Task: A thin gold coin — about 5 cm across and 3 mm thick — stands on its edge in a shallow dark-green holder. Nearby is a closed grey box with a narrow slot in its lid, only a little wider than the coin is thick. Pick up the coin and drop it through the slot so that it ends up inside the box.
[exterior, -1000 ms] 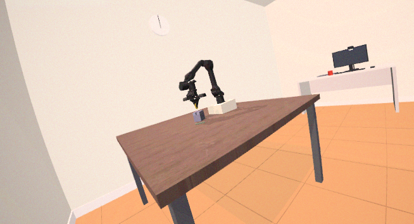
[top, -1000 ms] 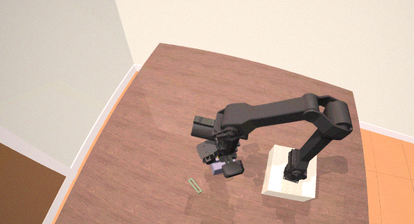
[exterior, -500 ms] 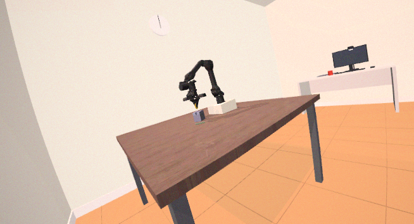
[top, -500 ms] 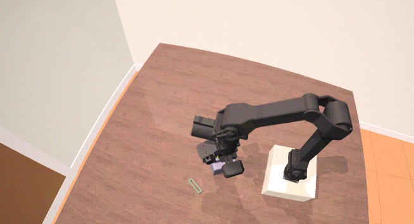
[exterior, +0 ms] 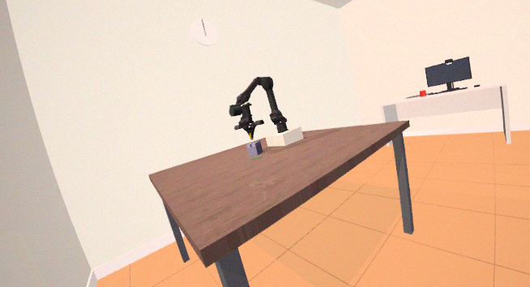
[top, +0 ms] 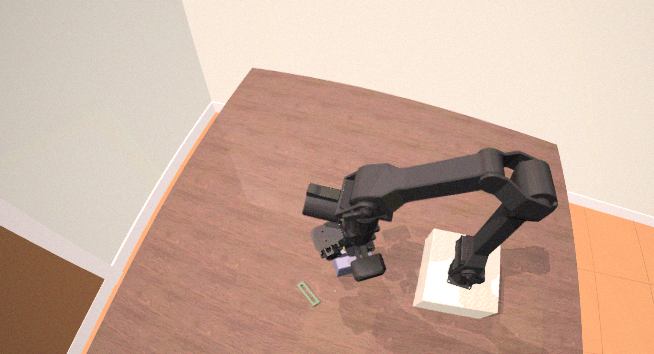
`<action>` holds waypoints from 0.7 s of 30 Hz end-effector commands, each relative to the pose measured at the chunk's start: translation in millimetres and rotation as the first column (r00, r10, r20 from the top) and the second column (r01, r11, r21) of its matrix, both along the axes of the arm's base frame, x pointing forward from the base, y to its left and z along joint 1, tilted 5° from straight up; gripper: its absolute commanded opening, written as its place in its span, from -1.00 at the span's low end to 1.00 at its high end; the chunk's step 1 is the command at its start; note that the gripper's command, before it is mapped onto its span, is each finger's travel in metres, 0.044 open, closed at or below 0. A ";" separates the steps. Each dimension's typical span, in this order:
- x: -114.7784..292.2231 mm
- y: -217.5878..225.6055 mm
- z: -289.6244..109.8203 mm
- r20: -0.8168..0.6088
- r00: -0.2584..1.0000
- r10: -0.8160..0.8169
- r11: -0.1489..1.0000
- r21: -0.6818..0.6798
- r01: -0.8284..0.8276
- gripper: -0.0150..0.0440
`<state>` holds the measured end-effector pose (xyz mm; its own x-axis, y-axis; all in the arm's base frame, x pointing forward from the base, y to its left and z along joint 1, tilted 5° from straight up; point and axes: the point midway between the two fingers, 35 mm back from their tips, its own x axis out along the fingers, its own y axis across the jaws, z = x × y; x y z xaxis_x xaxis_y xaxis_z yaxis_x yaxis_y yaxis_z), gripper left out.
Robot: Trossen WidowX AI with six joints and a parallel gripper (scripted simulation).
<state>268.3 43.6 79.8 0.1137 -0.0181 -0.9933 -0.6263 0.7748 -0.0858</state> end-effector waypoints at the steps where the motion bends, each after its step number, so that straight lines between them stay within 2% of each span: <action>1: -2.6 -0.7 -3.5 -0.006 1.000 -0.003 1.000 -0.001 0.003 -0.49; 21: -2.0 -0.4 -10.2 -0.006 1.000 -0.003 1.000 -0.001 0.003 -0.49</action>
